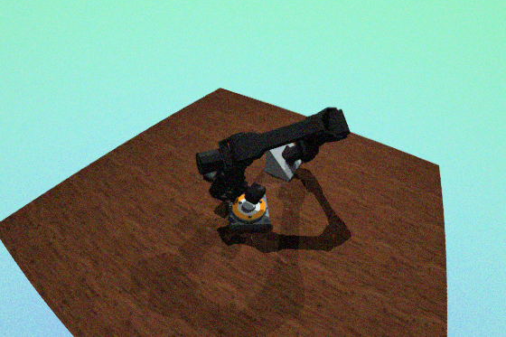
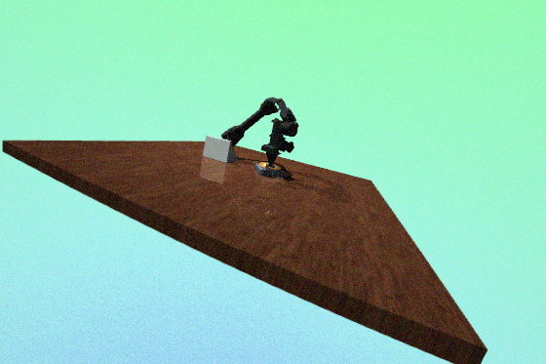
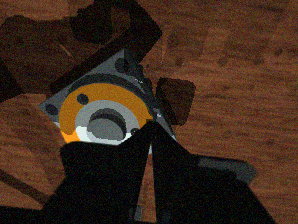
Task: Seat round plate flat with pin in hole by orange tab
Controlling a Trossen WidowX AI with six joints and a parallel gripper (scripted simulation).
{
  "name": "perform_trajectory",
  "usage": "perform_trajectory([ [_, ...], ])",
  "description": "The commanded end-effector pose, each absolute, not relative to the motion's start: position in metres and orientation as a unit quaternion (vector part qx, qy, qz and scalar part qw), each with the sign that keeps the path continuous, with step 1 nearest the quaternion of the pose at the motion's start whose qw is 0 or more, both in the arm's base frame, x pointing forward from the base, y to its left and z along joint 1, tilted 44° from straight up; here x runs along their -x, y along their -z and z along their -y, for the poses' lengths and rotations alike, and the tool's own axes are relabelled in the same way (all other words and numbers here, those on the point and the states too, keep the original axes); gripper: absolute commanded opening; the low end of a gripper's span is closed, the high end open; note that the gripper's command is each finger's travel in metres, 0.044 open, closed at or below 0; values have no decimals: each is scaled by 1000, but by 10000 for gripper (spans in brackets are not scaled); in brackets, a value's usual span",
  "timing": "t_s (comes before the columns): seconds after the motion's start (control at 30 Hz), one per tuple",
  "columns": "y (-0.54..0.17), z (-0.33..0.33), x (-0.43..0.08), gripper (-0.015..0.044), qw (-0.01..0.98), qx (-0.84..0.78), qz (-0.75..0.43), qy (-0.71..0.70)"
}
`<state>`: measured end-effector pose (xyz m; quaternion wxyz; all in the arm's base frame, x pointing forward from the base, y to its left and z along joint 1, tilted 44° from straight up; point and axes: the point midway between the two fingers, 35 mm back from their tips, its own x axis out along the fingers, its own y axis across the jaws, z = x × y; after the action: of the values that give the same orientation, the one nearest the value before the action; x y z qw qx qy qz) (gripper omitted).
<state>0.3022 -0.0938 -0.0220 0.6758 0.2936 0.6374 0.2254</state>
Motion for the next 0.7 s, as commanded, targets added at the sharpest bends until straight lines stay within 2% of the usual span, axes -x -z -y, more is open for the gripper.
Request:
perform_trajectory([
  [0.0,24,92,-296,0,673,-298,-638,-225],
  [0.67,26,91,-280,0,673,-298,-638,-225],
])
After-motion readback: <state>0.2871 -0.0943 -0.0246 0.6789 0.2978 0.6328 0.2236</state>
